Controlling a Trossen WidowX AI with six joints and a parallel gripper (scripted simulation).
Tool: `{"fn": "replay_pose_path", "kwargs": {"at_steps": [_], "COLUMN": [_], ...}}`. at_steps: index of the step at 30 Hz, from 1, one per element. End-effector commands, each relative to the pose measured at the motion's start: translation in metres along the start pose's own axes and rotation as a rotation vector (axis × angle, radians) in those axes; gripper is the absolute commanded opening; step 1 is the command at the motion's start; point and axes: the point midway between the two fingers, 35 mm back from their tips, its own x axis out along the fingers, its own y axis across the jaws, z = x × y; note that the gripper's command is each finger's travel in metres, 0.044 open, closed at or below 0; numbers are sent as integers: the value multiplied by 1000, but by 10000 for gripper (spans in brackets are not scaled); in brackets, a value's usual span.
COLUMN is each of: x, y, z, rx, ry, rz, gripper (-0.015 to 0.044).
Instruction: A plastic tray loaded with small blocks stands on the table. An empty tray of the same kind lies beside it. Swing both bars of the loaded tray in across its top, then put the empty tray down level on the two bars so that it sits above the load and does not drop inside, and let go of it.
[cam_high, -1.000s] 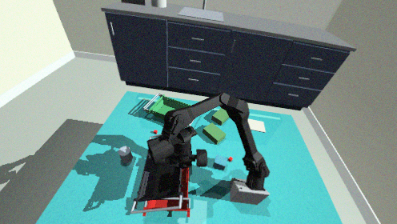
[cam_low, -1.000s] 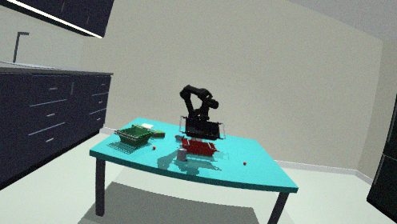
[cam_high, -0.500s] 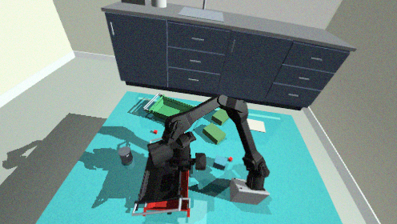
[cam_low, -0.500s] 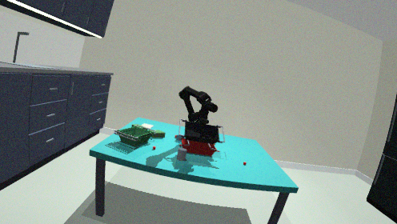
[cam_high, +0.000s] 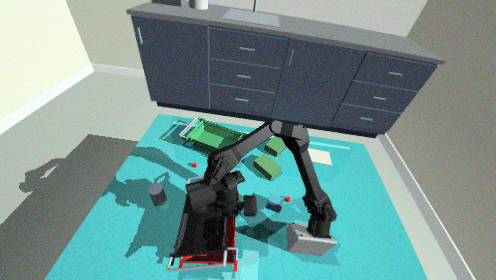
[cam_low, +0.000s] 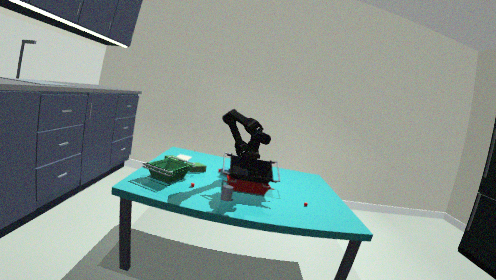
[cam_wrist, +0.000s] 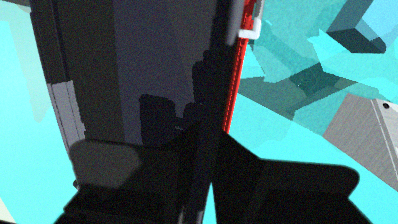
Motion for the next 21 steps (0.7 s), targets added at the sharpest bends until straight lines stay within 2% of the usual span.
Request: {"fn": "replay_pose_path", "kwargs": {"at_steps": [1,21], "x": [2,11], "y": [0,-10], "z": [0,0], "rx": [-4,-4], "ry": [-1,-2], "rz": [16,15], "gripper": [0,0]}}
